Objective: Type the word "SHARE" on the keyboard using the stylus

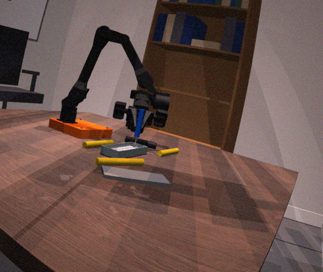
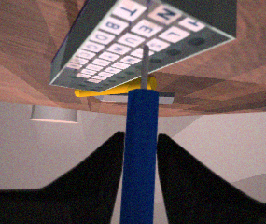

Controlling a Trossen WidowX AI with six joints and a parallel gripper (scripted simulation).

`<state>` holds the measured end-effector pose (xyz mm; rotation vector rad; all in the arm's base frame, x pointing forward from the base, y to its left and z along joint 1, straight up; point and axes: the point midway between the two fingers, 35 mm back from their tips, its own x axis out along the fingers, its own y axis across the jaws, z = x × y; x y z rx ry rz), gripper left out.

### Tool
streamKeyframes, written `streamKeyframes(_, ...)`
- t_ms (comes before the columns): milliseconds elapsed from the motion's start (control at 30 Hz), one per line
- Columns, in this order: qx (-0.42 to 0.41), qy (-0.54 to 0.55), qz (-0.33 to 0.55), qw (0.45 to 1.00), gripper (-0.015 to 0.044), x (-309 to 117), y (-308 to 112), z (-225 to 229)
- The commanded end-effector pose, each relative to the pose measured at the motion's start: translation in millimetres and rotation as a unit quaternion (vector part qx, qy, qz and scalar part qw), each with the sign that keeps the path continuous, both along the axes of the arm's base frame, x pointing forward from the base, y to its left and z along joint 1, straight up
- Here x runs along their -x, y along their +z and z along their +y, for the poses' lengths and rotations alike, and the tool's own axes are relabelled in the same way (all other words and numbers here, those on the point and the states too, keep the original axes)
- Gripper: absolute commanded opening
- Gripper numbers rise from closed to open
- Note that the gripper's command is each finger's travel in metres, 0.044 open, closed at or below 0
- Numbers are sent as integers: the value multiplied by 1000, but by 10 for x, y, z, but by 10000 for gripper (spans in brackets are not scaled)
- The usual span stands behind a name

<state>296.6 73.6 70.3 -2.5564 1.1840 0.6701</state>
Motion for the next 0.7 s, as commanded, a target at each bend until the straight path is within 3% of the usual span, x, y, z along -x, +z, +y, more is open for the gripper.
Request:
streamKeyframes(0,3,0,0,1000,81,-1,-30,-5)
streamKeyframes(667,3,0,0,1000,81,-2,-105,-4)
